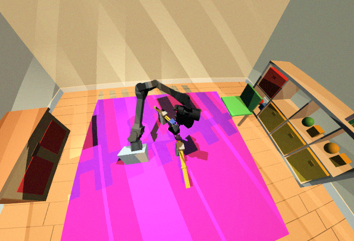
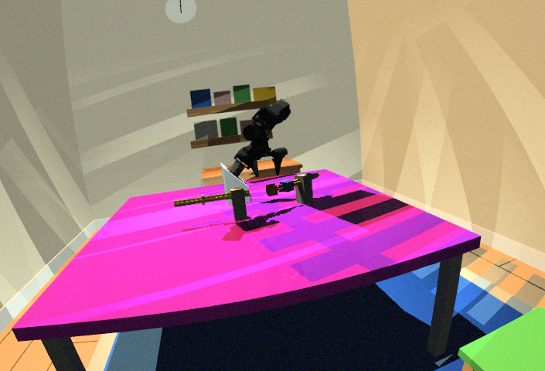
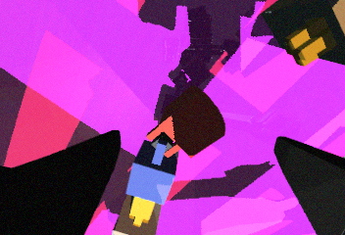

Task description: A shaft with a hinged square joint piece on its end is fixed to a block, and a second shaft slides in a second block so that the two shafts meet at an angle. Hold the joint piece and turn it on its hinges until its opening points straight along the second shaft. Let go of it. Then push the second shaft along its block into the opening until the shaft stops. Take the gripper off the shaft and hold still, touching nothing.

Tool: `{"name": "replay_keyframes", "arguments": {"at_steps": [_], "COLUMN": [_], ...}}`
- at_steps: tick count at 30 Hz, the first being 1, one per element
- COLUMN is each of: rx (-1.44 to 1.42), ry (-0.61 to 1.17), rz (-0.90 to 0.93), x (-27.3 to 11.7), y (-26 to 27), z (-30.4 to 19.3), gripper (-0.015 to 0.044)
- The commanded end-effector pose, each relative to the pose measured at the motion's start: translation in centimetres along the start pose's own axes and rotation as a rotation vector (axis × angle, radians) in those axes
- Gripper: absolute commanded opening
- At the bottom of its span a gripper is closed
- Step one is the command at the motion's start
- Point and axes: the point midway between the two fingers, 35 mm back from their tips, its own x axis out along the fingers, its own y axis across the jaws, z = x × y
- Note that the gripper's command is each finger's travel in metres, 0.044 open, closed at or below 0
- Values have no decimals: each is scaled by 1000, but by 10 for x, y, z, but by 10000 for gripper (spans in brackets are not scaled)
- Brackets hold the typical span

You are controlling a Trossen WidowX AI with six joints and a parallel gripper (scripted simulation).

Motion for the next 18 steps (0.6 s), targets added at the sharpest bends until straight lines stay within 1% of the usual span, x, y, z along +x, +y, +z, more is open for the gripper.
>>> {"name": "replay_keyframes", "arguments": {"at_steps": [1,14,18], "rx": [-146,-571,-592], "ry": [-30,-53,-53], "rz": [-18,-95,-99], "x": [-18,-60,-62], "y": [3,4,4], "z": [-2,-15,-16], "gripper": [440,440,440]}}
